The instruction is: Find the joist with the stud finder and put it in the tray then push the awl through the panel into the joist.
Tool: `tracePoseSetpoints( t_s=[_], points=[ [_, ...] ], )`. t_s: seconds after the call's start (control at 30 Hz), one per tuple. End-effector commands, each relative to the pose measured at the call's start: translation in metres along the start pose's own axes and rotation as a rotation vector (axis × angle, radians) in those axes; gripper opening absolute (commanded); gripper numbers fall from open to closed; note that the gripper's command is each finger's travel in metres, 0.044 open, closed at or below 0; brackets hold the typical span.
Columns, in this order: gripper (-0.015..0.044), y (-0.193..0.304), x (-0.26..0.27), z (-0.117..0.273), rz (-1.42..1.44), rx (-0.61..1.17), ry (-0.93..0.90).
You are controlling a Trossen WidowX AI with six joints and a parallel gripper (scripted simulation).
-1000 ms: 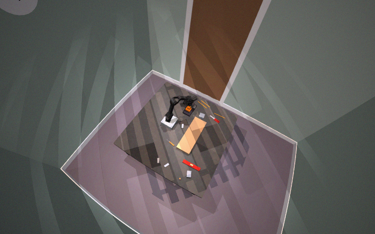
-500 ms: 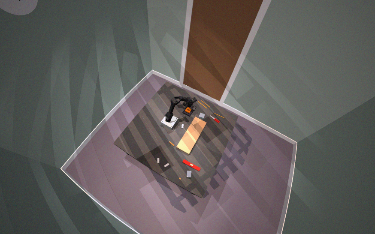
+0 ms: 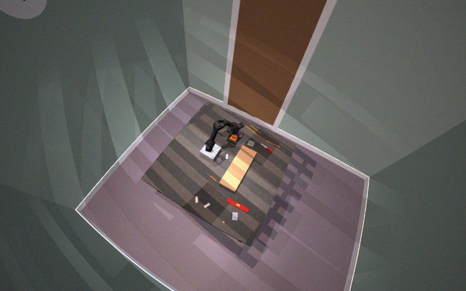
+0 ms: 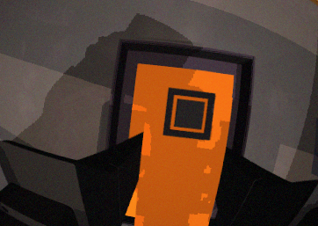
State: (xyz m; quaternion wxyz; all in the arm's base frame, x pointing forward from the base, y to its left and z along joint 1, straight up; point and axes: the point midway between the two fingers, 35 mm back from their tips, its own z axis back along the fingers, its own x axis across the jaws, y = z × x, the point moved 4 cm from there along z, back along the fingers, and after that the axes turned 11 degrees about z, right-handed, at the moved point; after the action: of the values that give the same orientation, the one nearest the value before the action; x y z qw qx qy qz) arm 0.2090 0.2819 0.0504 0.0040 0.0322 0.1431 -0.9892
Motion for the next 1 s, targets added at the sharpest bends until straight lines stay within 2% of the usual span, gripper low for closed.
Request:
tracePoseSetpoints(
  t_s=[0.0,0.13,0.53,0.7,0.83,0.9,0.93,0.97],
  points=[
    [0.0000,0.001,0.000,-0.005,-0.003,-0.003,0.004],
    [0.0000,0.003,0.000,-0.010,-0.003,-0.003,0.004],
    [0.0315,0.003,0.001,-0.008,0.000,0.003,-0.002],
    [0.0440,-0.010,-0.003,0.027,0.000,0.003,-0.002],
    [0.0440,-0.022,-0.004,0.081,-0.001,0.003,-0.003],
    [0.0440,-0.022,-0.004,0.084,-0.001,0.003,-0.003],
    [0.0440,-0.017,-0.007,0.065,-0.008,0.007,-0.002],
    [0.0440,-0.012,-0.013,0.066,-0.029,0.013,0.004]
  ],
)
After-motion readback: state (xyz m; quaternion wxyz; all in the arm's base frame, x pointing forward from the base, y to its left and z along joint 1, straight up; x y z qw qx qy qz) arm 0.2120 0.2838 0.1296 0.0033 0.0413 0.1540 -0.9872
